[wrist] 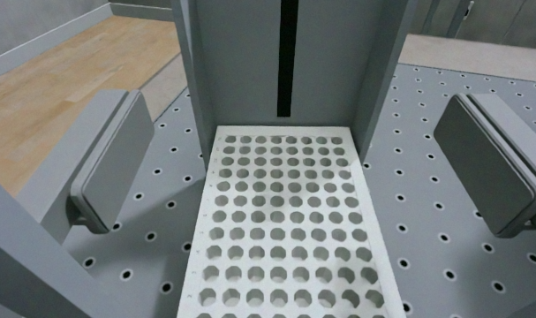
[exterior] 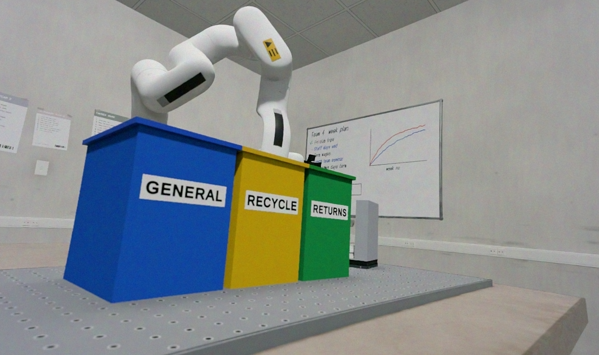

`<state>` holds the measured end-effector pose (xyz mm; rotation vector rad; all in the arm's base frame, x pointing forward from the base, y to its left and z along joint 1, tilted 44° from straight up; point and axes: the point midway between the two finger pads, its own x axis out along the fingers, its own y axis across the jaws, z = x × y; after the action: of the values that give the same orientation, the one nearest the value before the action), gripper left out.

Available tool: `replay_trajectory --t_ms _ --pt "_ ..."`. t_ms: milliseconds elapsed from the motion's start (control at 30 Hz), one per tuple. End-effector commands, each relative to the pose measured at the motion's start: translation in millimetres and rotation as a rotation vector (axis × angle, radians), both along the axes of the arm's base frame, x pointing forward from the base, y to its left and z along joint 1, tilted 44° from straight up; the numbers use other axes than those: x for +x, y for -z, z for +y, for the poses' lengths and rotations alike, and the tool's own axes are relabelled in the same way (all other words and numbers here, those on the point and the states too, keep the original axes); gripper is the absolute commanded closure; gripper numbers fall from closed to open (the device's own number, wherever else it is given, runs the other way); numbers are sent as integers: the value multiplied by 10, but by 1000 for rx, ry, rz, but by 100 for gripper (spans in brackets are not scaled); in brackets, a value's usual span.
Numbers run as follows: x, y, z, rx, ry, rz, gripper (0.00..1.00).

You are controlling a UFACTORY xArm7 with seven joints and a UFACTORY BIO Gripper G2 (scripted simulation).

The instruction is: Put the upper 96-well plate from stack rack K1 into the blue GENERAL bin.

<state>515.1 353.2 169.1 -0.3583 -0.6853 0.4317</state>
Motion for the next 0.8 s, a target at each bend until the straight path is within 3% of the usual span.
replay_trajectory --t_ms 0,767 --pt "45 43 -2 2 -2 -1 63" --pt "204 213 -43 2 -2 -1 63"
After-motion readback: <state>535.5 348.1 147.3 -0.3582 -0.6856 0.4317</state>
